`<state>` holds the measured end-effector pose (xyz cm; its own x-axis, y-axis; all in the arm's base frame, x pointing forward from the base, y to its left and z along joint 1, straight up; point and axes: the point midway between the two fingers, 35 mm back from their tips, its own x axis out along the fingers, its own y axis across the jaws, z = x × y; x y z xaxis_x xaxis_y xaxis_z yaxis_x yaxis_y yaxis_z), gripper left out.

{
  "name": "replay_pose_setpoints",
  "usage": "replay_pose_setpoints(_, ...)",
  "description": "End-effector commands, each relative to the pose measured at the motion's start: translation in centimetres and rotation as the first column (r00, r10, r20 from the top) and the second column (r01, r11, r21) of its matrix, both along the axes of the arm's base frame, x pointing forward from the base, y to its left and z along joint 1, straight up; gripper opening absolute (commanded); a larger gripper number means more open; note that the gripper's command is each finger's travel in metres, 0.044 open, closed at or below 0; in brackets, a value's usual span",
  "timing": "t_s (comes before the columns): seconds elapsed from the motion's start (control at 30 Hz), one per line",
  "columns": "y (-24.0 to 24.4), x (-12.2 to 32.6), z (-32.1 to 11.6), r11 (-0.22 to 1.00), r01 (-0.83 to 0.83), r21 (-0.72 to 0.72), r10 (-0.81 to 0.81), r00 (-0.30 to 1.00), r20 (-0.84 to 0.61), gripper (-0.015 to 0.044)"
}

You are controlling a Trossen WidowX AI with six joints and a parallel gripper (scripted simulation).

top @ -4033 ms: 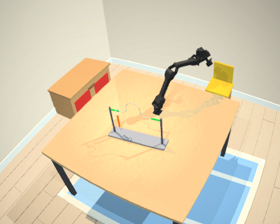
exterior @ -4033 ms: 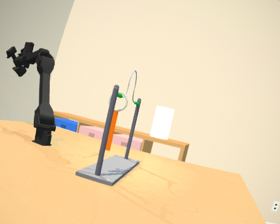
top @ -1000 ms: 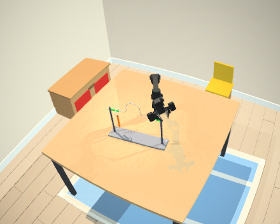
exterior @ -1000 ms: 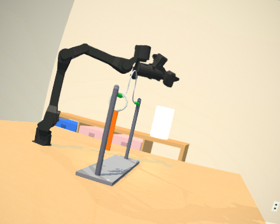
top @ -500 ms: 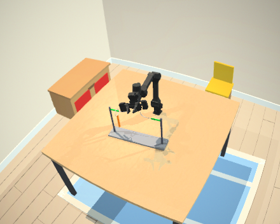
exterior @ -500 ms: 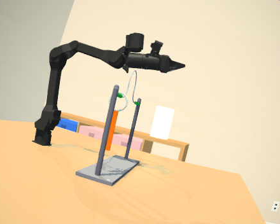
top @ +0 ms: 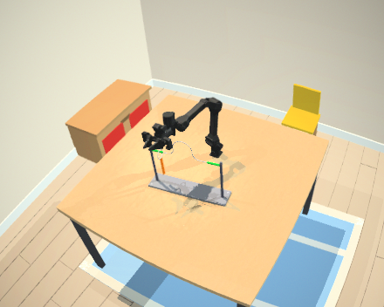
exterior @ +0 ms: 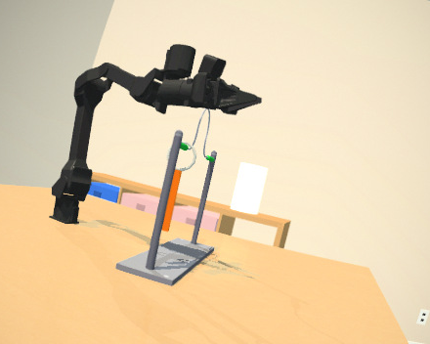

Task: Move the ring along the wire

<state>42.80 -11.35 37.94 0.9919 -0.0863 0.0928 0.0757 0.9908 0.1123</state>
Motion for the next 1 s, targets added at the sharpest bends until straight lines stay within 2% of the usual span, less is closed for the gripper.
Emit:
replay_pose_setpoints(0.0,-4.6,-1.6,-2.0,0.995,0.099,-0.022,-0.100,0.994,-0.040,0.0160)
replay_pose_setpoints(0.37,-15.9,-8.4,-6.9,0.932,0.356,-0.071,-0.363,0.923,-0.131,0.0160)
replay_pose_setpoints(0.7,-17.0,-9.3,-12.8,0.952,0.291,-0.094,-0.304,0.938,-0.167,0.0160)
replay_pose_setpoints(0.97,-14.9,-11.7,-21.9,0.988,0.106,-0.113,-0.127,0.971,-0.205,0.0160)
